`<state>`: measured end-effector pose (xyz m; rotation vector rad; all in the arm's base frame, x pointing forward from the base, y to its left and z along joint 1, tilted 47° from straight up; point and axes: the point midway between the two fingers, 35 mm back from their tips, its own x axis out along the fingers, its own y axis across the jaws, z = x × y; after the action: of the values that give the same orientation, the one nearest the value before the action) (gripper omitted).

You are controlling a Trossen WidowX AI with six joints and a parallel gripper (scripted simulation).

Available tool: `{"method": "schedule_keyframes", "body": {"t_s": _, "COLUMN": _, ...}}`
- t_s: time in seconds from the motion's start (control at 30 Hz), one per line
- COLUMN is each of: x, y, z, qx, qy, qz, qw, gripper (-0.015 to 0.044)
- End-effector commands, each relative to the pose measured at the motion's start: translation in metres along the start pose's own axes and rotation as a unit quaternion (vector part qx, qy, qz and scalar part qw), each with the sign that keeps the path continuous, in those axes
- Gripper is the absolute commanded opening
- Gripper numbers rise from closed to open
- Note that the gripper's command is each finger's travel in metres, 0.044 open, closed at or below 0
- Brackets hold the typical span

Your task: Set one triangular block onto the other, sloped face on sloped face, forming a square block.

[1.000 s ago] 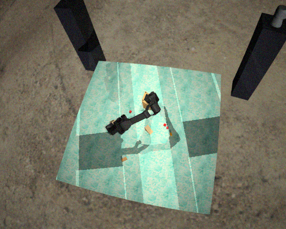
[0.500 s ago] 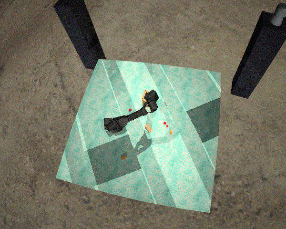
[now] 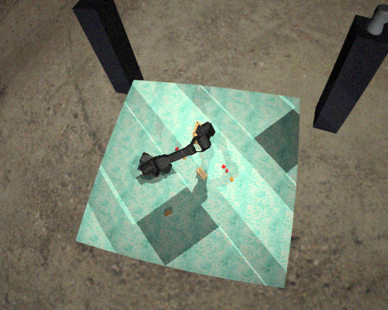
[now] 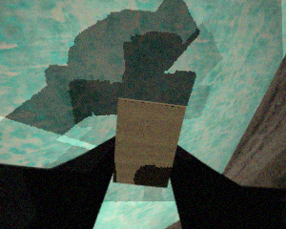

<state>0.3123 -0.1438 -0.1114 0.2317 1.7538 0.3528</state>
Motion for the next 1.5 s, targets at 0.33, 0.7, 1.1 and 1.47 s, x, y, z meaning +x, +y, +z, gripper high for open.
{"method": "schedule_keyframes", "body": {"t_s": 0.33, "x": 0.001, "y": -0.004, "z": -0.001, "qx": 0.223, "qy": -0.002, "qz": 0.055, "qw": 0.973, "gripper": 0.0}}
{"method": "schedule_keyframes", "body": {"t_s": 0.7, "x": 0.0, "y": -0.006, "z": -0.001, "qx": 0.397, "qy": 0.011, "qz": 0.097, "qw": 0.913, "gripper": 0.0}}
{"method": "schedule_keyframes", "body": {"t_s": 1.1, "x": -0.002, "y": -0.009, "z": -0.002, "qx": 0.568, "qy": 0.04, "qz": 0.139, "qw": 0.81, "gripper": 0.0}}
{"method": "schedule_keyframes", "body": {"t_s": 1.47, "x": -0.004, "y": -0.012, "z": -0.002, "qx": 0.703, "qy": 0.078, "qz": 0.171, "qw": 0.686, "gripper": 0.0}}
